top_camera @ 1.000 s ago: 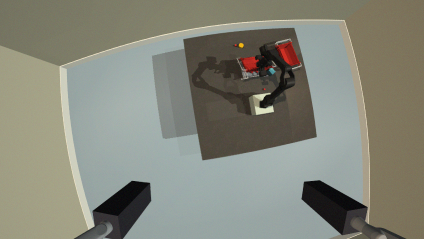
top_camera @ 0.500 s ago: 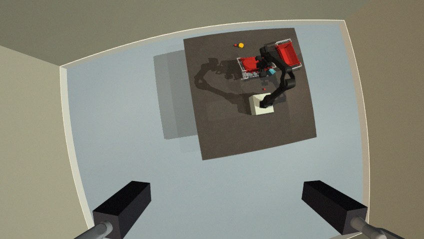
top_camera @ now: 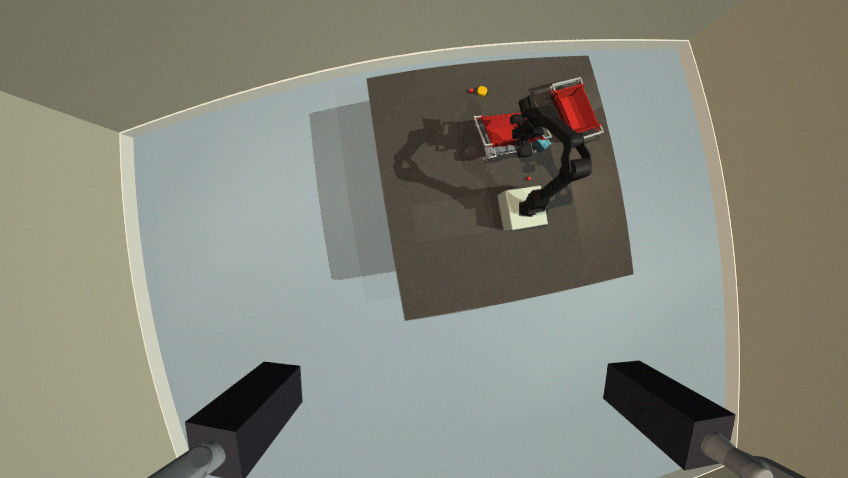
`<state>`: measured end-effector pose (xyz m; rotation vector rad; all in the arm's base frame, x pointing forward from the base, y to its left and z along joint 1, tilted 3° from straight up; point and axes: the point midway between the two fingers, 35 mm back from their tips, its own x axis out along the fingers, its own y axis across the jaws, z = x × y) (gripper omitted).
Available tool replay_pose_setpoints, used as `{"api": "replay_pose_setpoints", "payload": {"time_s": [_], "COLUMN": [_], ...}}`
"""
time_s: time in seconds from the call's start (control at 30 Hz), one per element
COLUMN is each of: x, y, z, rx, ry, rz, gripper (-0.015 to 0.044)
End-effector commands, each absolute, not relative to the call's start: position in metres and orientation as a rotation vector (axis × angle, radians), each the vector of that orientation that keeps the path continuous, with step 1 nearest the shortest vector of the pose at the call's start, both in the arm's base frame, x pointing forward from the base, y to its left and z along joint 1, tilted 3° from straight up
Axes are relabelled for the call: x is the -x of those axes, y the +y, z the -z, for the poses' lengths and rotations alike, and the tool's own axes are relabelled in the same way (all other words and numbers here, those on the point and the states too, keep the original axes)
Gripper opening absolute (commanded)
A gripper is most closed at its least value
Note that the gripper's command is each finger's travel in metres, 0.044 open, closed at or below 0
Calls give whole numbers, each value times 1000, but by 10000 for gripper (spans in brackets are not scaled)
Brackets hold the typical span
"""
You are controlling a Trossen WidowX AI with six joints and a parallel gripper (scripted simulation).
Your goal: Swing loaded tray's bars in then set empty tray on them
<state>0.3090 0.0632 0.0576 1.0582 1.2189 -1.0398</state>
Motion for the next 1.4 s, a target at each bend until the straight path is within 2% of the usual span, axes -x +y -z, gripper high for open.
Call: {"api": "replay_pose_setpoints", "payload": {"time_s": [0.0, 1.37], "x": [-306, -298], "y": [62, 59], "z": [-53, -25], "rx": [-1053, -1053], "ry": [1223, 1223], "rz": [1043, 1044], "gripper": [0, 0]}}
